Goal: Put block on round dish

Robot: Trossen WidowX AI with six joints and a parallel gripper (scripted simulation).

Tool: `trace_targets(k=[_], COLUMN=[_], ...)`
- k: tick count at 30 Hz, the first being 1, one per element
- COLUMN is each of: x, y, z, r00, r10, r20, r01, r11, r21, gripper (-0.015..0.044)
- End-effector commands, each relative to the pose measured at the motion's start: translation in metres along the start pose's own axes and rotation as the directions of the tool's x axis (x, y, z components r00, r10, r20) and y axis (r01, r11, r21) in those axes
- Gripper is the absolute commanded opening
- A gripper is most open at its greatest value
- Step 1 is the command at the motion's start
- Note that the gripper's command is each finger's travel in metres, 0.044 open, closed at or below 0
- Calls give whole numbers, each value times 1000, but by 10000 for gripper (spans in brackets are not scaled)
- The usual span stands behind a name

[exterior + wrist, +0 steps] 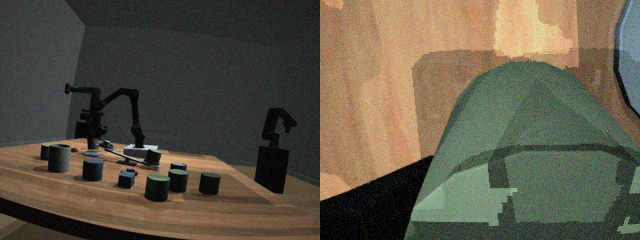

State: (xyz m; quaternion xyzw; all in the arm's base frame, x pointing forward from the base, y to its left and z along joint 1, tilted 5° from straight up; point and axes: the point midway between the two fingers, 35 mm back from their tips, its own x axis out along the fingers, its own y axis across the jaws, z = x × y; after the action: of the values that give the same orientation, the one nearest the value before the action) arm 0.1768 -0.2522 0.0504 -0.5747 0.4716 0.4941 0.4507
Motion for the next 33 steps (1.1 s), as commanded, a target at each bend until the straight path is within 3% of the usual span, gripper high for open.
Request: trace_targets(k=[1, 7, 24, 27, 33], x=[8, 18, 0, -39, -42], y=[1, 1, 0, 1, 1], z=[2, 2, 0, 2, 2], r00=[1000, 1000, 1000, 1000, 1000], r10=[0, 0, 2, 0, 0], r20=[7, 7, 5, 7, 7], r01=[0, 0, -2, 0, 0], r11=[1000, 1000, 1000, 1000, 1000], r21=[-4, -4, -1, -3, -4], gripper=[0, 0, 440, 440, 440])
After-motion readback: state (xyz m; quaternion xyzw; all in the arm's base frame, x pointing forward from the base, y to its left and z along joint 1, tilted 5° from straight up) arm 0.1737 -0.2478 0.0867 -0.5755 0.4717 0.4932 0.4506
